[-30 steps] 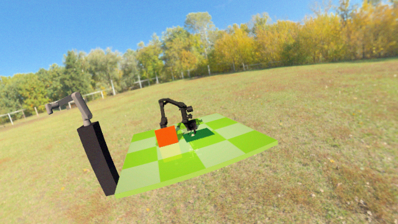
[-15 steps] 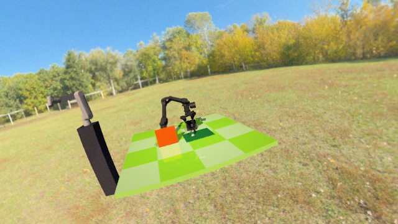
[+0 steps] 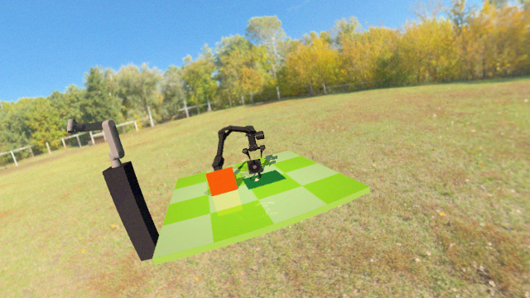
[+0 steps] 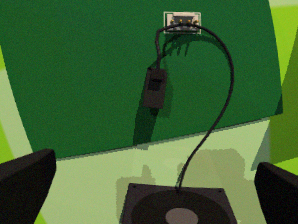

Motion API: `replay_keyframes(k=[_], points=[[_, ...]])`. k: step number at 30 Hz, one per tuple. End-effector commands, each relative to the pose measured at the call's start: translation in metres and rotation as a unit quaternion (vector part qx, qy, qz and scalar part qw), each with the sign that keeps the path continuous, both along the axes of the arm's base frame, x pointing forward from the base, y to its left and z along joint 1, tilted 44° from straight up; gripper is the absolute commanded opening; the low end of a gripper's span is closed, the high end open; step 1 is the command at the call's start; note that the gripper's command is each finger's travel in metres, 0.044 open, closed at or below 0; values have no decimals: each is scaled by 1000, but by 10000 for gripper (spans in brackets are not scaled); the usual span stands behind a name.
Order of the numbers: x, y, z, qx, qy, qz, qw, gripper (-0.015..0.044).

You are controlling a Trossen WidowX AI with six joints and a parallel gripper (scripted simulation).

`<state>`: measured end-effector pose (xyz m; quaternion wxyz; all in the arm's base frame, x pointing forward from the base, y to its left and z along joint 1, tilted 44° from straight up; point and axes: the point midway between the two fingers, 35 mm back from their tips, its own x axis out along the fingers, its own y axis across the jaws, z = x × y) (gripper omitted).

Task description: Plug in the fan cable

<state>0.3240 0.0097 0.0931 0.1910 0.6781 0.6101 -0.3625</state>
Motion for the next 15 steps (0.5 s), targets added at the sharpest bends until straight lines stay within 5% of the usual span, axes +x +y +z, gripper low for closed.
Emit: replay_keyframes(k=[1, 15], points=[[3, -2, 0, 4, 19, -18, 1000, 440], [2, 69, -71, 6, 19, -18, 1000, 440]])
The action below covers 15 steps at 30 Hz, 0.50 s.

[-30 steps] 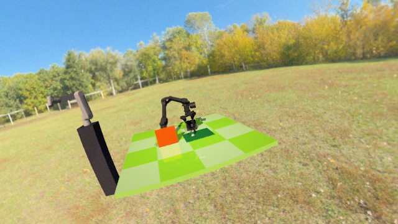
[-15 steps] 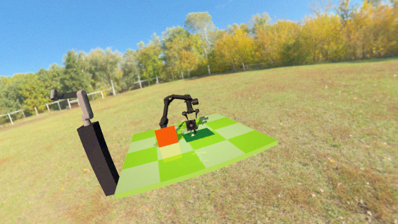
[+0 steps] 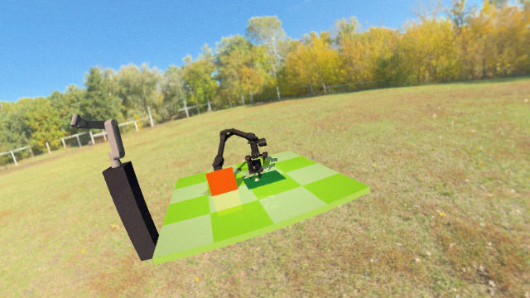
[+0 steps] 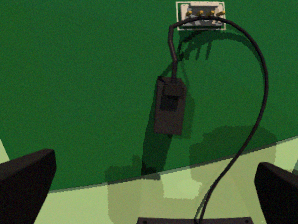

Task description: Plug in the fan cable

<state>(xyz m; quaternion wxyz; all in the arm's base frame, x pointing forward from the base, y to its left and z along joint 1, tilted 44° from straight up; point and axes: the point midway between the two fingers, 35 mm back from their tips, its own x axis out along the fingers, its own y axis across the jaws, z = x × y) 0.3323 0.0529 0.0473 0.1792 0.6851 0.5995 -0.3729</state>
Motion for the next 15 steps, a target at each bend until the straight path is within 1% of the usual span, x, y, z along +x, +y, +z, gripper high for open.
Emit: replay_keyframes(k=[1, 15], points=[[-7, 25, -26, 7, 9, 0, 1000, 440], [-6, 31, -32, 7, 9, 0, 1000, 440]])
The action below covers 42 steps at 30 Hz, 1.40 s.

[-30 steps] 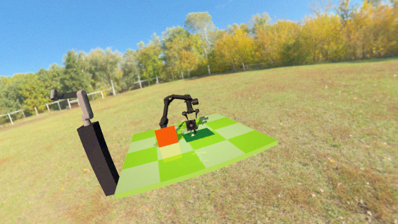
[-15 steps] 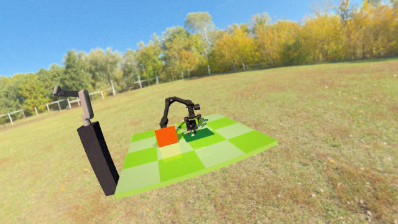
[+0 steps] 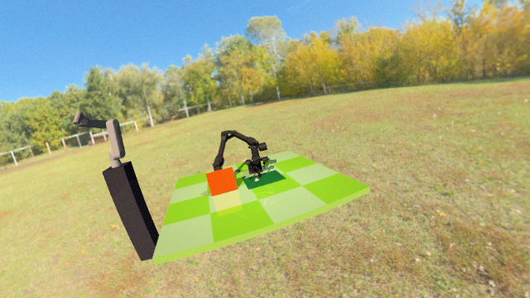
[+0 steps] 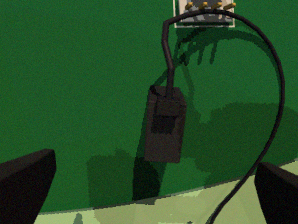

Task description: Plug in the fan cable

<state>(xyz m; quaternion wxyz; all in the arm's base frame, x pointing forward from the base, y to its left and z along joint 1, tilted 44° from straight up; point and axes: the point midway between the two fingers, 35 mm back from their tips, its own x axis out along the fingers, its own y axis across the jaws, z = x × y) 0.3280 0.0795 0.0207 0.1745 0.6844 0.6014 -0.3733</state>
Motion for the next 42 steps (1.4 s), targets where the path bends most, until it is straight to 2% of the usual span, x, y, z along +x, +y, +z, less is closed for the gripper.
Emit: replay_keyframes(k=[1, 33, 42], points=[[-2, 6, -7, 3, 5, 0, 1000, 440], [-3, 34, -35, 4, 5, 0, 1000, 440], [-2, 33, -33, 2, 1, 1, 1000, 204]])
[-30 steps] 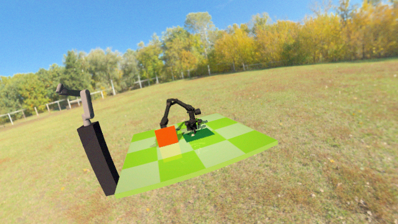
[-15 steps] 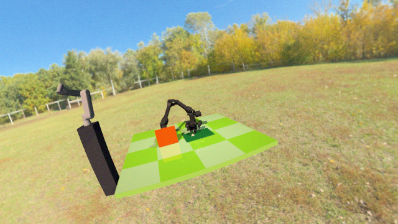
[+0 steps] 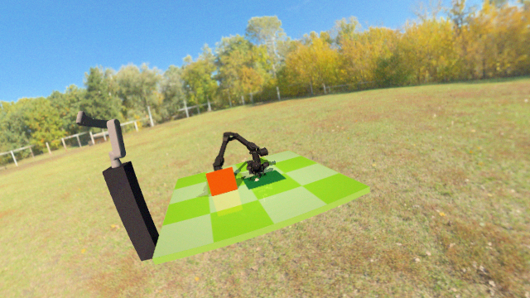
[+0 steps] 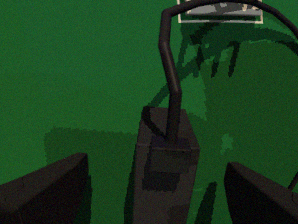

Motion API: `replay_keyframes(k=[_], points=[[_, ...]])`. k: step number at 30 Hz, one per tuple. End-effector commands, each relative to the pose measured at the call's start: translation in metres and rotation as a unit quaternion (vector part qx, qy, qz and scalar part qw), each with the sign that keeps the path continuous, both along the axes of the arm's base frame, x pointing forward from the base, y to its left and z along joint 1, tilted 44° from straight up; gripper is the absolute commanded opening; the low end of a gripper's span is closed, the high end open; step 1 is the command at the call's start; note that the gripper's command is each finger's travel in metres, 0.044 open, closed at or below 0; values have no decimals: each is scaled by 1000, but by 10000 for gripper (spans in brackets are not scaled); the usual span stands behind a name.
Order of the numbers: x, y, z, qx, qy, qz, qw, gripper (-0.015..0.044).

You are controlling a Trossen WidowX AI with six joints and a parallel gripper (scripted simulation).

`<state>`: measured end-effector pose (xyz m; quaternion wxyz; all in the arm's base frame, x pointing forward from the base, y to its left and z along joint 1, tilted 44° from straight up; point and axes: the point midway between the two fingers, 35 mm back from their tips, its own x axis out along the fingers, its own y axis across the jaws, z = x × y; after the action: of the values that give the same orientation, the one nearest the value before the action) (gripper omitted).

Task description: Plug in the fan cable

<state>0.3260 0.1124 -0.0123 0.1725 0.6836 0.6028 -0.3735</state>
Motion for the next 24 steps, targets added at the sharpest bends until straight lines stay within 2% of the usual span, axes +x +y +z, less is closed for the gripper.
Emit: replay_keyframes(k=[1, 8, 12, 17, 24], points=[[0, 0, 0, 0, -1, 0, 1000, 177], [0, 0, 0, 0, -1, 0, 1000, 0], [1, -2, 2, 0, -1, 0, 1000, 0], [1, -35, 36, 2, 3, -1, 1000, 0], [0, -36, 33, 2, -5, 7, 1000, 0]])
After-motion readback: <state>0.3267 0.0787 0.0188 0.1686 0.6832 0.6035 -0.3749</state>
